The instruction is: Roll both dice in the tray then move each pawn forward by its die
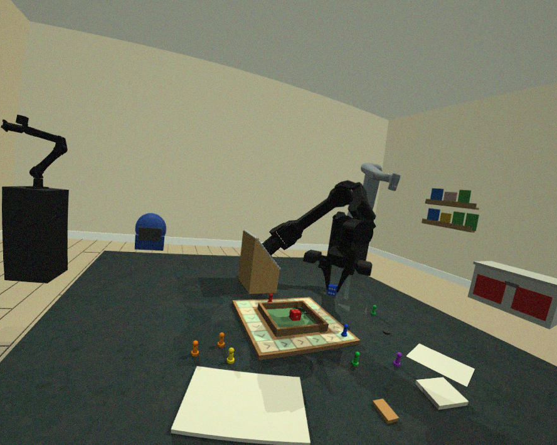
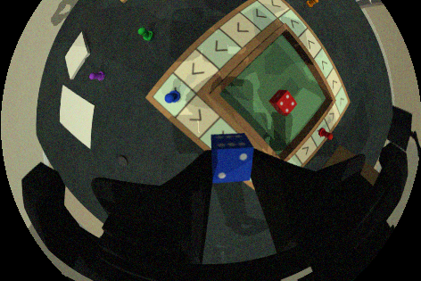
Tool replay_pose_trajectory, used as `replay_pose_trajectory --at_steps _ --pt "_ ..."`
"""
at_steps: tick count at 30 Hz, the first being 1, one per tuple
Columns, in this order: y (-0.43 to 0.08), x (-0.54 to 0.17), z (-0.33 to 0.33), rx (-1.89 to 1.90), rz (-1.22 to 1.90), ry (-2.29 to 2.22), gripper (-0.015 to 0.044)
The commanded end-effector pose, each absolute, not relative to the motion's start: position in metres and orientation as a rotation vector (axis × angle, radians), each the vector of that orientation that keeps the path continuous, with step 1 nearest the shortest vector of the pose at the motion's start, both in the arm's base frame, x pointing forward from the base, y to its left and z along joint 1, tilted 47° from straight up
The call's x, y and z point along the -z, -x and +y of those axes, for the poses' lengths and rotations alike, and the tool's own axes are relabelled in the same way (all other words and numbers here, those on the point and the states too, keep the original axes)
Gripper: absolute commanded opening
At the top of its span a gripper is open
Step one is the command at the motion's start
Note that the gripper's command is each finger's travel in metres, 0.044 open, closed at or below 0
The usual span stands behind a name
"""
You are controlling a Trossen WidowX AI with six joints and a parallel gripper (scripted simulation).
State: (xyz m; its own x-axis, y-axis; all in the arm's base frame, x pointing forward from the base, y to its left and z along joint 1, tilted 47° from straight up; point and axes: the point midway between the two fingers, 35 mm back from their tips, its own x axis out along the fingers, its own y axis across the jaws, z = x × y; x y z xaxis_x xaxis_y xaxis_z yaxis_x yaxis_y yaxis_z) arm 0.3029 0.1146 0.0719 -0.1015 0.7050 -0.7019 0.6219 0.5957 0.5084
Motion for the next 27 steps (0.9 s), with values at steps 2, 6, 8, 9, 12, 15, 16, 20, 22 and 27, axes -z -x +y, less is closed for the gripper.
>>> replay_pose_trajectory --at_steps 2,6,8,9,12,15,16,20,22,27 --pt "-0.307 -0.045 0.098 0.063 1.835 -1.199 0.0000" --pt "-0.309 -0.025 0.085 0.191 1.856 -1.294 0.0000" --pt "-0.309 -0.015 0.079 0.255 1.865 -1.341 0.0000" --pt "-0.310 -0.010 0.075 0.288 1.869 -1.365 0.0000" --pt "-0.309 0.005 0.066 0.387 1.878 -1.435 0.0000" --pt "-0.308 0.020 0.057 0.487 1.885 -1.505 0.0000" --pt "-0.307 0.025 0.053 0.520 1.886 -1.528 0.0000" --pt "-0.304 0.041 0.044 0.633 1.889 -1.604 0.0000" --pt "-0.303 0.042 0.043 0.638 1.889 -1.607 0.0000" --pt "-0.303 0.042 0.044 0.656 1.884 -1.587 0.0000"
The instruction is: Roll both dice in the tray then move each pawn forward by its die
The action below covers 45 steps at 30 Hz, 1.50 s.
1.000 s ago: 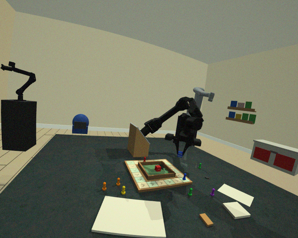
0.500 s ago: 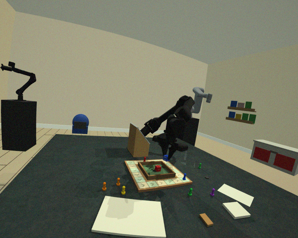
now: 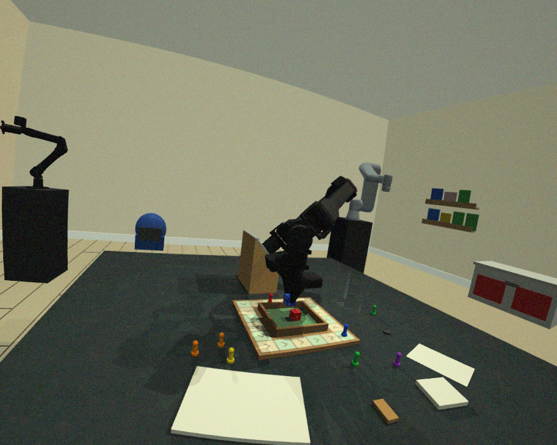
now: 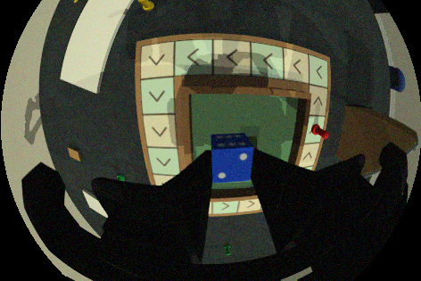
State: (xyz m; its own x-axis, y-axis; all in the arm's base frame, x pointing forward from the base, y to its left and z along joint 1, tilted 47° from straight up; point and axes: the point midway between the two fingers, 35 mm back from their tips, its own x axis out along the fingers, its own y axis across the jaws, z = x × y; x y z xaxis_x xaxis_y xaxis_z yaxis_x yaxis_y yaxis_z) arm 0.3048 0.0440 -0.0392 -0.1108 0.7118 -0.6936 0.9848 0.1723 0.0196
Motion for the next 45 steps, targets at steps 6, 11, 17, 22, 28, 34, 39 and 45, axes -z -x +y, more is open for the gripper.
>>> replay_pose_trajectory --at_steps 6,11,17,22,28,34,39,45 --pt "-0.297 0.048 0.047 0.804 1.808 -1.421 0.0000" --pt "-0.294 0.053 0.048 0.914 1.703 -1.294 0.0000" --pt "-0.293 0.055 0.048 1.018 1.535 -1.171 0.0000" --pt "-0.293 0.056 0.049 1.076 1.371 -1.097 0.0000" --pt "-0.294 0.055 0.050 1.101 1.246 -1.063 0.0000" --pt "-0.305 0.008 0.044 1.101 1.245 -1.063 0.0000" --pt "-0.302 0.010 0.044 1.101 1.246 -1.063 0.0000" --pt "-0.303 0.009 0.045 1.101 1.246 -1.063 0.0000"
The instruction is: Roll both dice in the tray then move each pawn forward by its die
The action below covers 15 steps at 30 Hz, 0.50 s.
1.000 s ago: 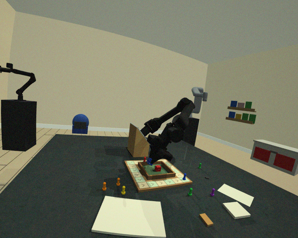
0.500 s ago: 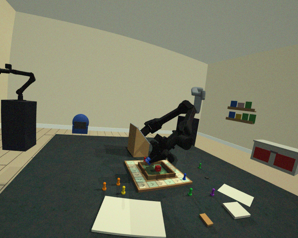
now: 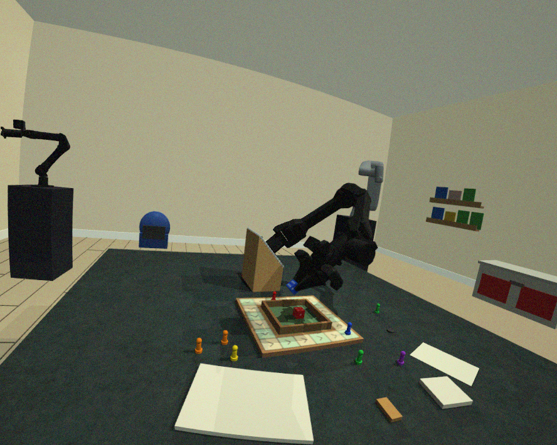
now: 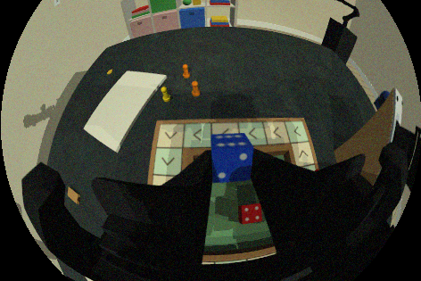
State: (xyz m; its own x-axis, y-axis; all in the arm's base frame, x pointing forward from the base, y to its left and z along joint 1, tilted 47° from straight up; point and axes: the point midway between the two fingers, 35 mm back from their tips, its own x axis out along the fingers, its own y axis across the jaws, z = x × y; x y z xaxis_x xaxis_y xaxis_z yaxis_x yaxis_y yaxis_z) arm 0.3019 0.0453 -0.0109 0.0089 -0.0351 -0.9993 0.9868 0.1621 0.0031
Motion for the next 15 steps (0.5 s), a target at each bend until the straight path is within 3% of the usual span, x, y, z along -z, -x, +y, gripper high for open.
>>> replay_pose_trajectory --at_steps 1,12,15 --pt "-0.3031 0.0089 0.0446 1.101 1.246 -1.063 0.0000" --pt "-0.3020 0.0103 0.0452 1.101 1.251 -1.066 0.0000" --pt "-0.3020 0.0103 0.0452 1.101 1.251 -1.066 0.0079"
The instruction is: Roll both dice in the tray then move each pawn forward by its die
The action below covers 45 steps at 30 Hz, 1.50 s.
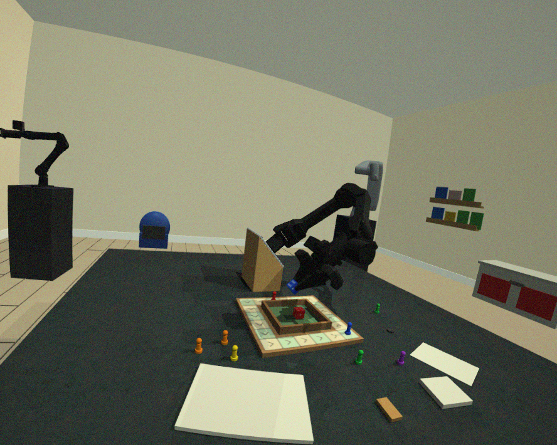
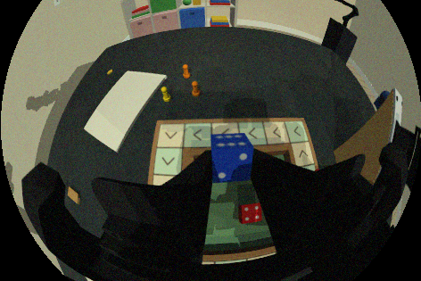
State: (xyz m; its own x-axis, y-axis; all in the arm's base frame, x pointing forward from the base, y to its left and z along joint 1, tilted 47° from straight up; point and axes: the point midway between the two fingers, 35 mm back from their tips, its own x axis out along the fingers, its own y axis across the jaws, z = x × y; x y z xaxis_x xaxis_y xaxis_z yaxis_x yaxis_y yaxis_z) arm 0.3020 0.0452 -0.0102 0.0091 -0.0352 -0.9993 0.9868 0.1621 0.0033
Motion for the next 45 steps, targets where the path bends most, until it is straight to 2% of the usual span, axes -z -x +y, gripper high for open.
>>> replay_pose_trajectory --at_steps 1,14,18,23,26,31,33,40,45 --pt "-0.302 0.010 0.045 1.101 1.251 -1.066 0.0105" --pt "-0.304 -0.018 0.016 1.102 1.244 -1.061 0.0440" --pt "-0.300 0.004 0.022 1.028 1.481 -1.150 0.0440" --pt "-0.301 0.028 0.032 0.744 1.839 -1.483 0.0440" --pt "-0.305 0.030 0.032 0.638 1.889 -1.607 0.0440" --pt "-0.299 0.033 0.029 0.723 1.869 -1.545 0.0440" --pt "-0.293 0.033 0.029 0.663 1.875 -1.513 0.0387" --pt "-0.229 0.038 0.027 0.068 1.850 -1.161 0.0204" --pt "-0.183 0.041 0.032 -0.294 1.759 -0.911 0.0200"
